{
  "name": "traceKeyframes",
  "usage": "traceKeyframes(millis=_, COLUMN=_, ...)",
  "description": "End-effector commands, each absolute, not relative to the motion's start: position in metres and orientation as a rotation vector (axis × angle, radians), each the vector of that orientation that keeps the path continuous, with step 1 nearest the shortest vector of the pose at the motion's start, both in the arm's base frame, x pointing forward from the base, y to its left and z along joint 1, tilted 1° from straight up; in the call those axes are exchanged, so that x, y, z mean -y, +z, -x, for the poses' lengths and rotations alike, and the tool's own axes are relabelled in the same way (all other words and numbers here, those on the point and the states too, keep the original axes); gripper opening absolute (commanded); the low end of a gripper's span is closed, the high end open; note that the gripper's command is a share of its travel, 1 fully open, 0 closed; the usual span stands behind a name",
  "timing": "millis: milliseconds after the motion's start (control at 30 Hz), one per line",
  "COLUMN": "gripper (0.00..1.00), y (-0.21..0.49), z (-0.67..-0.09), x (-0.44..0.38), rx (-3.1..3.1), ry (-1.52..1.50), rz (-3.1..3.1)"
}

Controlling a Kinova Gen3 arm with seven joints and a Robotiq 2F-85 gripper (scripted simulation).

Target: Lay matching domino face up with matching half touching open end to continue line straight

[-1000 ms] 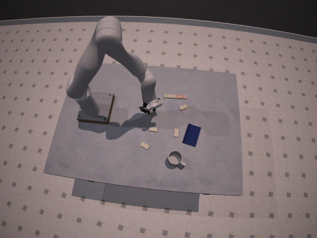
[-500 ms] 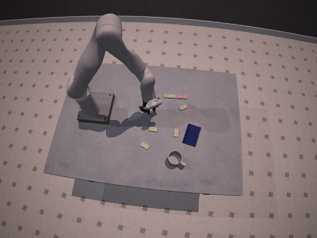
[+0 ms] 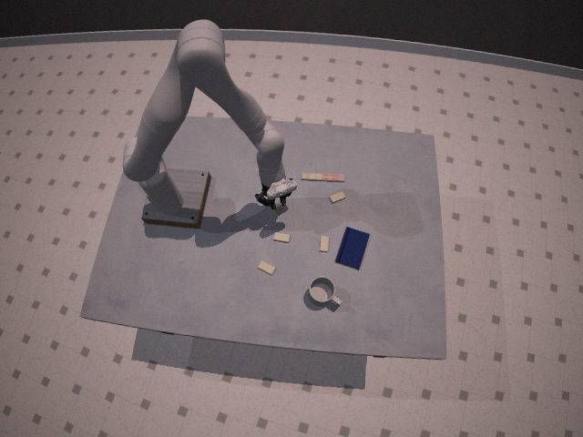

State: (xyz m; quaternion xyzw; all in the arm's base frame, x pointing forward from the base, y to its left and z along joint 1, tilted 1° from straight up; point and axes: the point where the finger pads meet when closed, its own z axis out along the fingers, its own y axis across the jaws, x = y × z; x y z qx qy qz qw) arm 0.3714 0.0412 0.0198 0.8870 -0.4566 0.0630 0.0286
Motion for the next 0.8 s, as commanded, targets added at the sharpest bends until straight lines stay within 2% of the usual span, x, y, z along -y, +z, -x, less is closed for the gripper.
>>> traceKeyframes(millis=0, gripper=0.33, y=0.0202, z=-0.3716, x=-0.0415, rx=1.408, ry=0.203, rz=-2.735)
traceKeyframes(millis=767, gripper=0.33, y=0.0193, z=-0.3671, x=-0.048, rx=1.4, ry=0.248, rz=-2.719)
